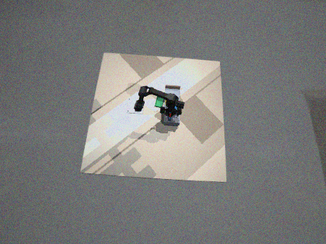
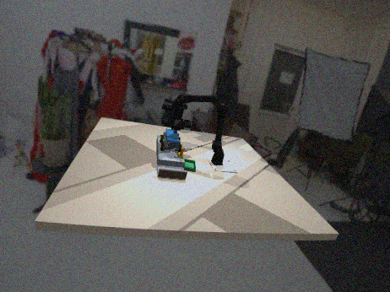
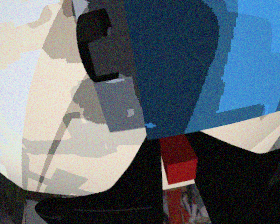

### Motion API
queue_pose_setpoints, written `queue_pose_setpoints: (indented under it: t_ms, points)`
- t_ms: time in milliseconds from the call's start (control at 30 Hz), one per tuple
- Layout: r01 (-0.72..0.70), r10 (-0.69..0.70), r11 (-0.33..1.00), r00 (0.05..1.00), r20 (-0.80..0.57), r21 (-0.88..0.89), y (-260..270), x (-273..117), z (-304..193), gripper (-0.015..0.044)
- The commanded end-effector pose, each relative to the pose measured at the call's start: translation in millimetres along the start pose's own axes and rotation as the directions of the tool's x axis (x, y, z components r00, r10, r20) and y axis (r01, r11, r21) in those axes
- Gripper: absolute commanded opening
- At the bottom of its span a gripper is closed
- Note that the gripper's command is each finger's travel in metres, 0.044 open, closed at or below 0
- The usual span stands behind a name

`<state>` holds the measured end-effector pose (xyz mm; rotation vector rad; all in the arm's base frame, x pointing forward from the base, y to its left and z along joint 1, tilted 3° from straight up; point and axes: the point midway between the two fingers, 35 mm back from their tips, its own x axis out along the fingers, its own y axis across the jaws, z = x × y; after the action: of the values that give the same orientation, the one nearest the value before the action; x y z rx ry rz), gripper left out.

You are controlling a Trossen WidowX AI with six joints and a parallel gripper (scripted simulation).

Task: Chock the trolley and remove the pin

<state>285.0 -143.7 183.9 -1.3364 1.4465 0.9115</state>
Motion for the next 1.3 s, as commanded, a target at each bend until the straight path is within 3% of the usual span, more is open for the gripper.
queue_pose_setpoints:
  t_ms: [0,1267]
  points:
    - [0.007,-0.007,1.0,1.0,-0.001,-0.002,-0.1,-5.2,-1.1,0.0]
    - [0.007,-0.007,1.0,1.0,0.0,-0.002,0.1,-29.6,-3.1,0.0]
